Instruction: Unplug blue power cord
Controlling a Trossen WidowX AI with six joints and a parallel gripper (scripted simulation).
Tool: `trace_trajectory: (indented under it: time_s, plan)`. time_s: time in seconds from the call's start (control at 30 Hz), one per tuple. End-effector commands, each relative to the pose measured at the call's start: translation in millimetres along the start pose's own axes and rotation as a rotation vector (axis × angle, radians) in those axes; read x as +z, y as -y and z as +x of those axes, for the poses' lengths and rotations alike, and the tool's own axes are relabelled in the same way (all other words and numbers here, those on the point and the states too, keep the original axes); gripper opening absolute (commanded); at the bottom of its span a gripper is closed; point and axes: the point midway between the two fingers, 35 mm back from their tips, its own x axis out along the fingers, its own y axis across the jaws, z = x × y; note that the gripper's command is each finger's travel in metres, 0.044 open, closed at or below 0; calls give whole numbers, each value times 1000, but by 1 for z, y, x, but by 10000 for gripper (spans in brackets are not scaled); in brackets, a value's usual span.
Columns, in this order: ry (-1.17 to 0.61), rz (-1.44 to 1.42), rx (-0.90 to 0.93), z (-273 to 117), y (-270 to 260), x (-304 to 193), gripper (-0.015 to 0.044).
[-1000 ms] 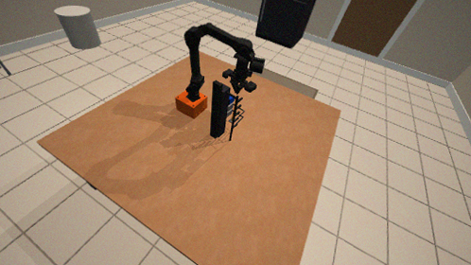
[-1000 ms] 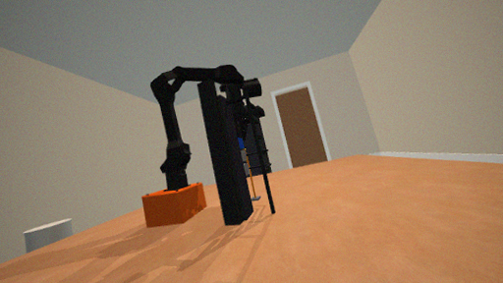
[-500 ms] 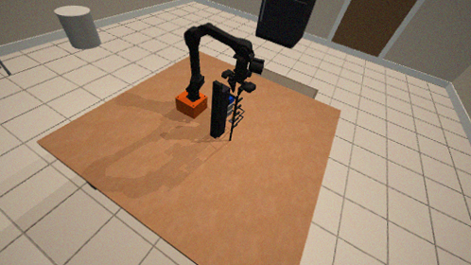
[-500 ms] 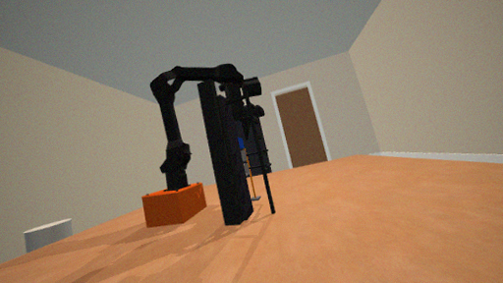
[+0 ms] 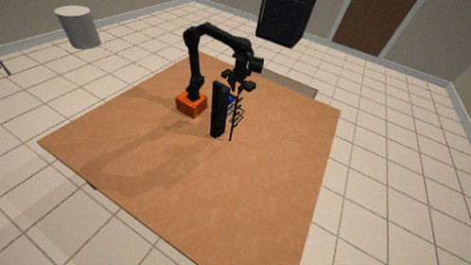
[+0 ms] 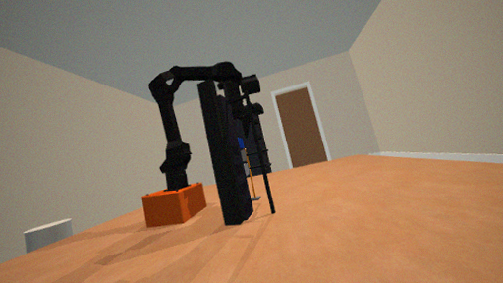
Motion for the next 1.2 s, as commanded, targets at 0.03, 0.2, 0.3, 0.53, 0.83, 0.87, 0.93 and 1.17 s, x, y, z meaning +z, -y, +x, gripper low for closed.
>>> trace_trajectory:
  time_s: [0.03,0.2,0.3,0.53,0.83,0.87,0.93,1.17]
  plan:
    - [5,-3,-5,-2,1,-7,160]
    - [4,-3,-5,-2,1,-15,160]
    - [3,-3,-5,-2,1,-20,160]
    - [2,-3,-5,-2,1,-31,160]
    - [2,-3,-5,0,1,-35,160]
    - [2,-3,-5,2,1,-35,160]
    - [2,-3,-5,4,1,-35,160]
    - [2,-3,-5,10,1,-35,160]
